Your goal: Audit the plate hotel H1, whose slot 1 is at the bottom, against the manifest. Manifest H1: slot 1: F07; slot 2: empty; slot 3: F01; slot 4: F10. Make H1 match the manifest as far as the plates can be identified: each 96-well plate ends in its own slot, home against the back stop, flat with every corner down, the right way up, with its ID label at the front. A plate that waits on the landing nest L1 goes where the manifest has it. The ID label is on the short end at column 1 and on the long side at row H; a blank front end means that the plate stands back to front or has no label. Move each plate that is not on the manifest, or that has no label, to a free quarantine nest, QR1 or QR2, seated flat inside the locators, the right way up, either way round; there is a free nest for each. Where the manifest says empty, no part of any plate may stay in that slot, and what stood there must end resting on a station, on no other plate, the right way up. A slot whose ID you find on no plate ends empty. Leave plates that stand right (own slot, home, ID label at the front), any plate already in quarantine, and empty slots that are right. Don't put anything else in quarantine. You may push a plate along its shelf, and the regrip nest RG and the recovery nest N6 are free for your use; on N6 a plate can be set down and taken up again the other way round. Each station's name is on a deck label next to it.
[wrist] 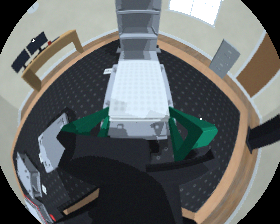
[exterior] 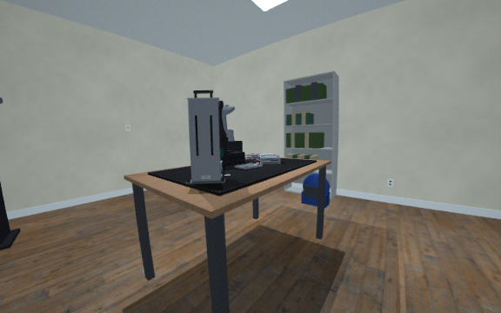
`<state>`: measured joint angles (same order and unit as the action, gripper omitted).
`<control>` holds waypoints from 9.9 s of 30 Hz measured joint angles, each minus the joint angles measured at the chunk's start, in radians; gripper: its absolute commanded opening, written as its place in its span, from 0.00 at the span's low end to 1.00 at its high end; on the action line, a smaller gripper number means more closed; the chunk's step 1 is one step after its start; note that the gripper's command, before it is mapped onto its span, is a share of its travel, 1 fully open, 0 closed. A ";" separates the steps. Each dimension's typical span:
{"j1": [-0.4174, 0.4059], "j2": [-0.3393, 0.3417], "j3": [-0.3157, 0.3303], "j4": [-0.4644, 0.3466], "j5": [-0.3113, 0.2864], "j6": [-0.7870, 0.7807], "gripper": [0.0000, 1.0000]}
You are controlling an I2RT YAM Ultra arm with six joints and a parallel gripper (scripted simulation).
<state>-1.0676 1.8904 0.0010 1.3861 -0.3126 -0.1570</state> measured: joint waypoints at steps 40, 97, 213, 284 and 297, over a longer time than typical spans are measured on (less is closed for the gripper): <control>-0.005 -0.484 0.018 -0.495 0.000 -0.002 0.86; -0.009 -0.792 0.082 -0.886 -0.003 -0.004 0.86; 0.124 -0.393 0.365 -0.779 0.108 0.057 0.86; 0.147 -0.262 0.452 -0.731 0.129 0.069 0.86; 0.153 -0.231 0.477 -0.723 0.134 0.072 0.86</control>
<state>-0.9150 1.6596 0.4778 0.6628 -0.1787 -0.0849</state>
